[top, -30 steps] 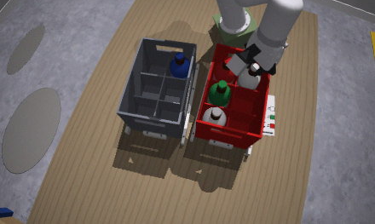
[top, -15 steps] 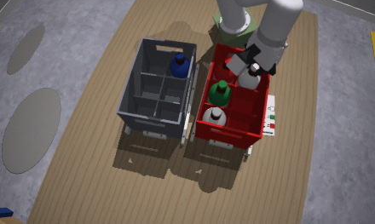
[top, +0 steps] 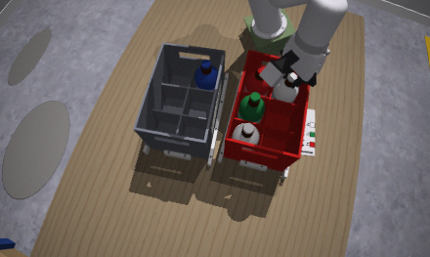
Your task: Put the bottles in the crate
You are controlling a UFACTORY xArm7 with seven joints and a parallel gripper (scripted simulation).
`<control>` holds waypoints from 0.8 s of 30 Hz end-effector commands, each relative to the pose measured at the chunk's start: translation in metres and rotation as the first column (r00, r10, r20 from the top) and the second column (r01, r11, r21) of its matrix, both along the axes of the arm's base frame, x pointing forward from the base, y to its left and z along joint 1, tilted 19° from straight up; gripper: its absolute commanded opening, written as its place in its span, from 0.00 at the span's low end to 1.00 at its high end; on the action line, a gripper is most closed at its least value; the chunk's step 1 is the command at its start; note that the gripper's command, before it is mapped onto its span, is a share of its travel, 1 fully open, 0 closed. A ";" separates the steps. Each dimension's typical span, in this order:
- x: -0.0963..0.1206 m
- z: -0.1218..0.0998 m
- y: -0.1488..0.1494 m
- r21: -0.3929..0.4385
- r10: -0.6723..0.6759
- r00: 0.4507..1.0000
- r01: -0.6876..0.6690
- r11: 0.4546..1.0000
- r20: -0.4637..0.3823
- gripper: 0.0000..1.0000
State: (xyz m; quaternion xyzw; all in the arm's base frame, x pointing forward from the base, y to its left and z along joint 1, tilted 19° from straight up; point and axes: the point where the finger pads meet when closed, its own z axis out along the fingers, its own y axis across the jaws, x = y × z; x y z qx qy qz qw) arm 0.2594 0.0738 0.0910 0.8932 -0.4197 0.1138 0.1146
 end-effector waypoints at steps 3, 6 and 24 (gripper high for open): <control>0.001 0.001 0.001 0.002 0.001 1.000 -0.001 1.000 0.003 0.00; 0.001 0.001 0.001 0.002 0.001 1.000 -0.001 1.000 0.003 0.00; 0.002 -0.002 0.000 0.001 0.001 1.000 -0.001 1.000 0.003 0.65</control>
